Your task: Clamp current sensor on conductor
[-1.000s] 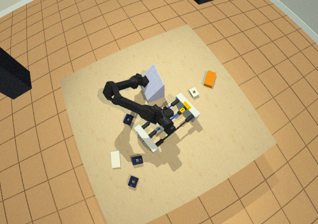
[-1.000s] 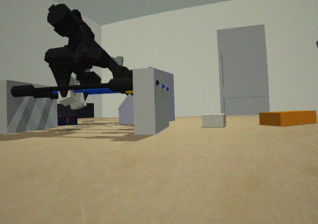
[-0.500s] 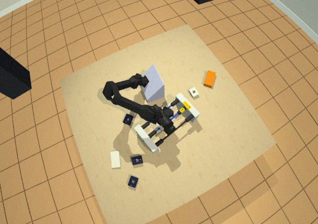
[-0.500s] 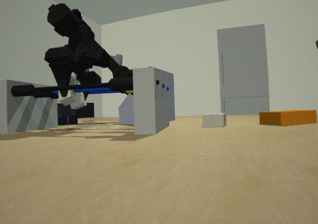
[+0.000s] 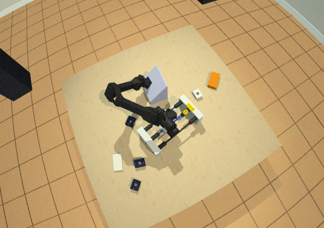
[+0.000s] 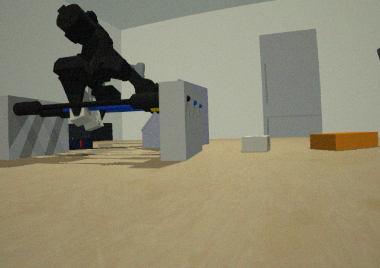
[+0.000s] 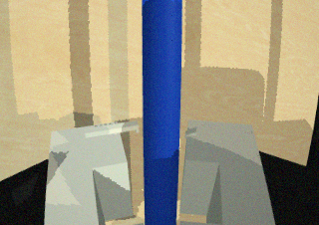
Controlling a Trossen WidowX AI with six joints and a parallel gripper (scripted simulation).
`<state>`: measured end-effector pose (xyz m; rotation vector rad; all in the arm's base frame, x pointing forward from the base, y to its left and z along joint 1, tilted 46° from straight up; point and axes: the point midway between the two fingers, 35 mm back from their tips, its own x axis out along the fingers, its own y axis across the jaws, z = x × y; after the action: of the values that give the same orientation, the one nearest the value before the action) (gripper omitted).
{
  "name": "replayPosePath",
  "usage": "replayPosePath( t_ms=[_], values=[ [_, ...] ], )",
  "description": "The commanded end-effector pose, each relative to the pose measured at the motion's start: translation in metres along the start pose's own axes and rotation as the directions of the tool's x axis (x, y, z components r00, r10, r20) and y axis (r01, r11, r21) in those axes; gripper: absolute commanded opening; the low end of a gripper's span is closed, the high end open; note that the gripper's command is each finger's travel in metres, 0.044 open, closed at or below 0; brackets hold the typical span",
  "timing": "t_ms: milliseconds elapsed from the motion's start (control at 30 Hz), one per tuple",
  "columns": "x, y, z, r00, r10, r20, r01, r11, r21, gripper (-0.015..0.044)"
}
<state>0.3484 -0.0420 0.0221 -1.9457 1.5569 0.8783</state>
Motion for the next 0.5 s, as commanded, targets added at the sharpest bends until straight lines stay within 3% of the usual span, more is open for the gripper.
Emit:
replayPosePath(
  t_ms=[0,333,467],
  values=[
    [-0.0003,-0.0005,-0.0012,1.0,-0.002,-0.006,0.002,1.0,0.002,0.0],
    [-0.0003,-0.0005,-0.0012,1.0,-0.002,-0.006,0.002,1.0,0.002,0.0],
    [0.0,0.0,0.0,1.0,0.0,0.0,0.0,1.0,0.0,0.0105]
  ],
)
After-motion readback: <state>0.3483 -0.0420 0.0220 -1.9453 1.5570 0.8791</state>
